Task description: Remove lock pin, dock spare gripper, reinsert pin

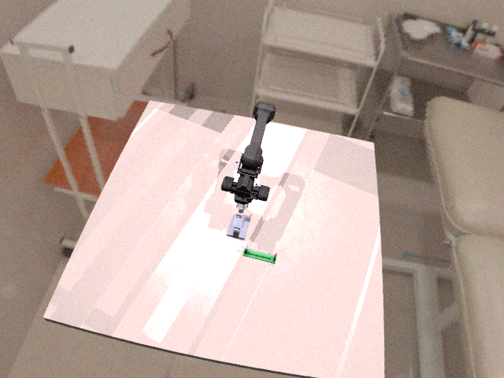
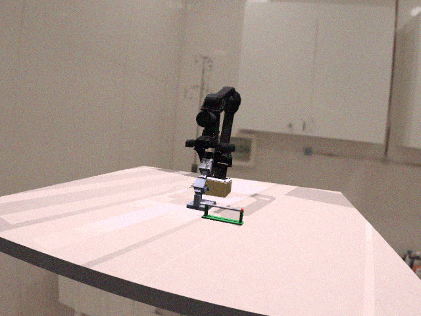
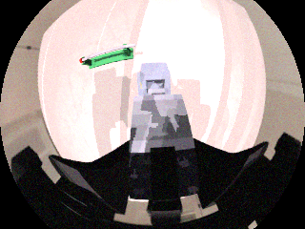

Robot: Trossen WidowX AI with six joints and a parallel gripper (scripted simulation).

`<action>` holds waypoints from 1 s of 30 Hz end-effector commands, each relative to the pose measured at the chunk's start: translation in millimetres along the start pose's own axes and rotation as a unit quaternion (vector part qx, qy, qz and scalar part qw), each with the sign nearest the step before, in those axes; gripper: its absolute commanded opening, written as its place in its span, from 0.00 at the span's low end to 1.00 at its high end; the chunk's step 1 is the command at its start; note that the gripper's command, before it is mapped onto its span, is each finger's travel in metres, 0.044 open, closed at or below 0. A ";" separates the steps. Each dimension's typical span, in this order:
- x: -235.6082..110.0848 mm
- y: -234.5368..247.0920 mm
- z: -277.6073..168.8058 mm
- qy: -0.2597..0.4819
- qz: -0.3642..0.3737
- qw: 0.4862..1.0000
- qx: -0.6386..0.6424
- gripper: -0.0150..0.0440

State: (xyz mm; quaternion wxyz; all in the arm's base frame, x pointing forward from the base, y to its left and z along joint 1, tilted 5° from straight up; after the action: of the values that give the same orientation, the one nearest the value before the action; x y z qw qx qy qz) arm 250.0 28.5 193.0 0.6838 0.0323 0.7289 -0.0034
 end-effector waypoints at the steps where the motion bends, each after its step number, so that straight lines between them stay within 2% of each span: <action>1: 3.7 0.9 4.1 -0.002 0.002 1.000 0.002 0.25; 30: 27.6 4.1 28.4 -0.004 0.003 1.000 0.001 0.25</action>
State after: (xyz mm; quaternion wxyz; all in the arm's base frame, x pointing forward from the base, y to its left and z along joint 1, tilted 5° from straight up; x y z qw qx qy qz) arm 272.7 31.5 165.4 0.6842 0.0318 0.7286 -0.0023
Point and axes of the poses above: the point midway between the two fingers, 35 mm back from their tips, its own x axis out along the fingers, its own y axis across the jaws, z = x × y, the point moved 9 cm from there along -x, back along the fingers, and after that the axes turned 7 degrees about x, right-handed, at the moved point
